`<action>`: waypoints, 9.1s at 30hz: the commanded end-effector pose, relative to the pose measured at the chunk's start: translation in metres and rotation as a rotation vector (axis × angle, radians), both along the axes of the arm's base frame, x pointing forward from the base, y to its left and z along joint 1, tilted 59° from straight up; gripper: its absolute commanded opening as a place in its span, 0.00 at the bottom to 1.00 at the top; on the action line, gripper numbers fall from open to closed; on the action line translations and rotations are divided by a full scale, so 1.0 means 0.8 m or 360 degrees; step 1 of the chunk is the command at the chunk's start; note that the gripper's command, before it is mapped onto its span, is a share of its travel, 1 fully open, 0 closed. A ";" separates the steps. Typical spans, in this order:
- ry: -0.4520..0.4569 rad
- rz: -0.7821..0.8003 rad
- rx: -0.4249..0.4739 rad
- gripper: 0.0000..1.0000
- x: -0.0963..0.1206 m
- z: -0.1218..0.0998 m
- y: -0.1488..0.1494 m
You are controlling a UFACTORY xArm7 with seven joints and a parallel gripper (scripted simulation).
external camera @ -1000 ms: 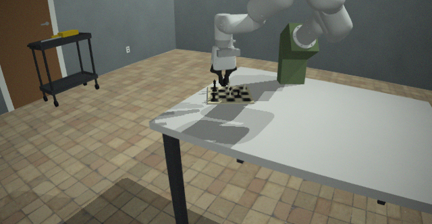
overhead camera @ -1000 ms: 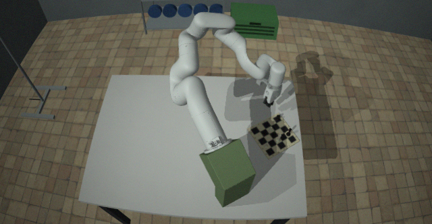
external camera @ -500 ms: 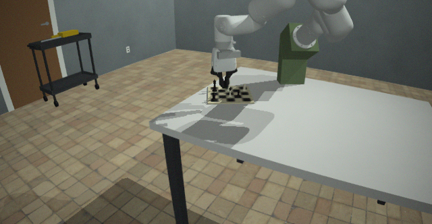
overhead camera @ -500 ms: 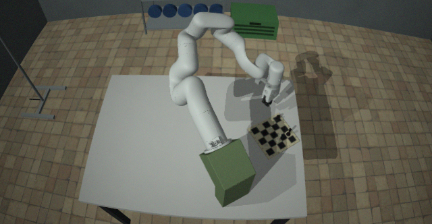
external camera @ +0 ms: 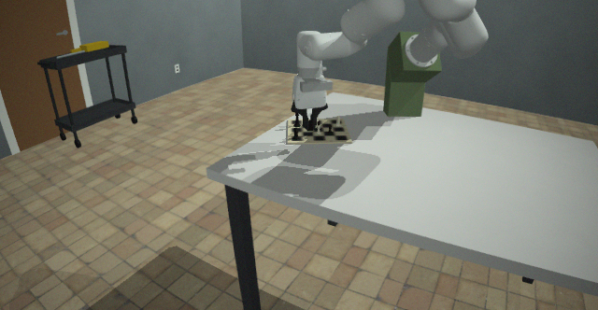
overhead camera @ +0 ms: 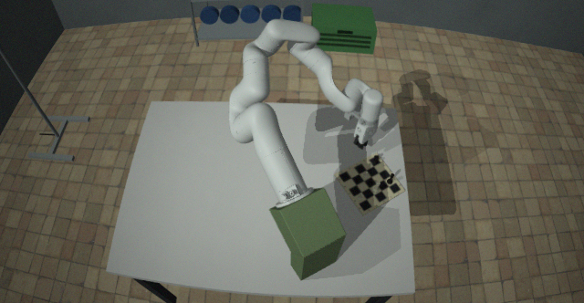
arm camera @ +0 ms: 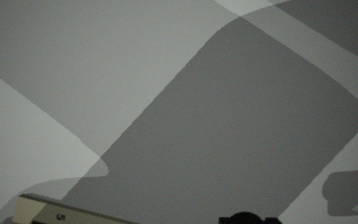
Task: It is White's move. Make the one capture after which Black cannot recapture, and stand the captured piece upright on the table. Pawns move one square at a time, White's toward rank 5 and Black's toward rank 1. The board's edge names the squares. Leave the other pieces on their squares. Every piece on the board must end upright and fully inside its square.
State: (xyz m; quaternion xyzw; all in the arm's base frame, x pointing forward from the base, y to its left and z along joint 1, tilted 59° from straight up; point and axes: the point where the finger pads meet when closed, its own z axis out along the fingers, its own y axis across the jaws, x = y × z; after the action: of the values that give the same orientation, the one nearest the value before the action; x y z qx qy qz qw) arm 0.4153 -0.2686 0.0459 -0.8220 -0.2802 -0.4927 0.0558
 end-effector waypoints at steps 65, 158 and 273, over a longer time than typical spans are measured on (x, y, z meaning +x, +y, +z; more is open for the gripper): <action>-0.0001 -0.0007 -0.0005 0.00 0.058 -0.037 0.023; -0.0001 -0.0007 -0.0005 0.15 0.062 -0.040 0.024; -0.0716 0.1107 -0.1622 1.00 -0.124 -0.098 -0.036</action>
State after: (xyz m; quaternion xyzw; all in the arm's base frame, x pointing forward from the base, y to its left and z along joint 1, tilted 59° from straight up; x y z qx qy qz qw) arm 0.3336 -0.2936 -0.0140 -0.5655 -0.6766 -0.4343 -0.1838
